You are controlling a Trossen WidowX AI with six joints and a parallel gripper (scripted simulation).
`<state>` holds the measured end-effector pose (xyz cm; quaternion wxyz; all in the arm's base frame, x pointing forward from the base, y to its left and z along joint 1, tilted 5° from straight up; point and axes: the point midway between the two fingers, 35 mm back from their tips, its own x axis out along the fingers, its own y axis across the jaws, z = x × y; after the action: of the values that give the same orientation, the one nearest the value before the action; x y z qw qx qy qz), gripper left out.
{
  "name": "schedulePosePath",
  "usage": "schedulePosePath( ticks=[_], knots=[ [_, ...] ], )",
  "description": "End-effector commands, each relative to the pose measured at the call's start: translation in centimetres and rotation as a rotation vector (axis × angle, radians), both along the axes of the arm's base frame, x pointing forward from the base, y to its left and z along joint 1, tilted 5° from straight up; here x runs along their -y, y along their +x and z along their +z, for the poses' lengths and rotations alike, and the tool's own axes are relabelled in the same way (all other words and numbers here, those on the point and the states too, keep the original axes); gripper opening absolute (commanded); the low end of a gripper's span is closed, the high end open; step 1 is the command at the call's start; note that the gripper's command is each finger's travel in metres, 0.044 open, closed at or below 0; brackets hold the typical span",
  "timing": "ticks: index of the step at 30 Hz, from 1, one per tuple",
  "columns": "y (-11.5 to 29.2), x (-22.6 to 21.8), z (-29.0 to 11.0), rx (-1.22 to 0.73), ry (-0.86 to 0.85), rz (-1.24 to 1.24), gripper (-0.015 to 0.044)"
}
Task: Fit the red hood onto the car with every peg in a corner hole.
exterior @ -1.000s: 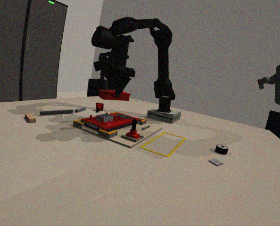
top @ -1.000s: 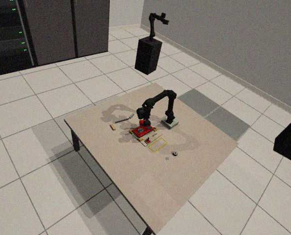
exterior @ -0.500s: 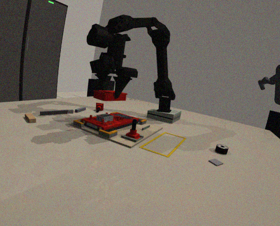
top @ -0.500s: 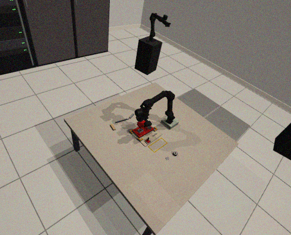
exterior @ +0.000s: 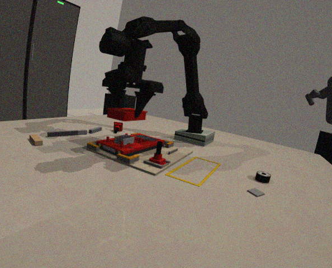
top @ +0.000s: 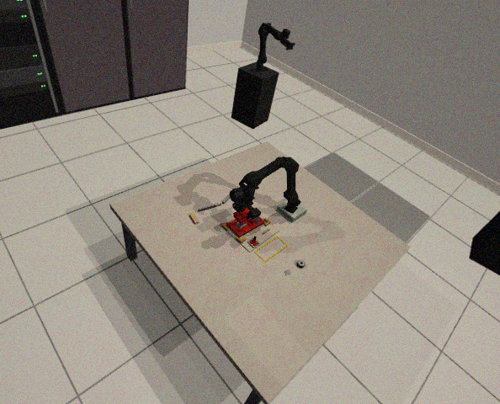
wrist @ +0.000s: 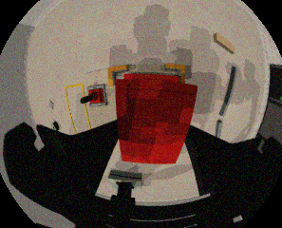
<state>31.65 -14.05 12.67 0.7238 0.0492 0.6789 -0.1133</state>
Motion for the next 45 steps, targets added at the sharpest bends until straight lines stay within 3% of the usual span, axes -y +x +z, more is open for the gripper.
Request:
schedulePosePath(
  ticks=[1,10,45],
  knots=[
    [0.0,0.1,-0.7,-0.002,0.0,0.008,0.0],
    [0.3,0.4,-4.6,-0.002,0.0,0.008,0.0],
    [0.3,0.5,-4.8,-0.002,0.0,0.008,0.0]
  ],
)
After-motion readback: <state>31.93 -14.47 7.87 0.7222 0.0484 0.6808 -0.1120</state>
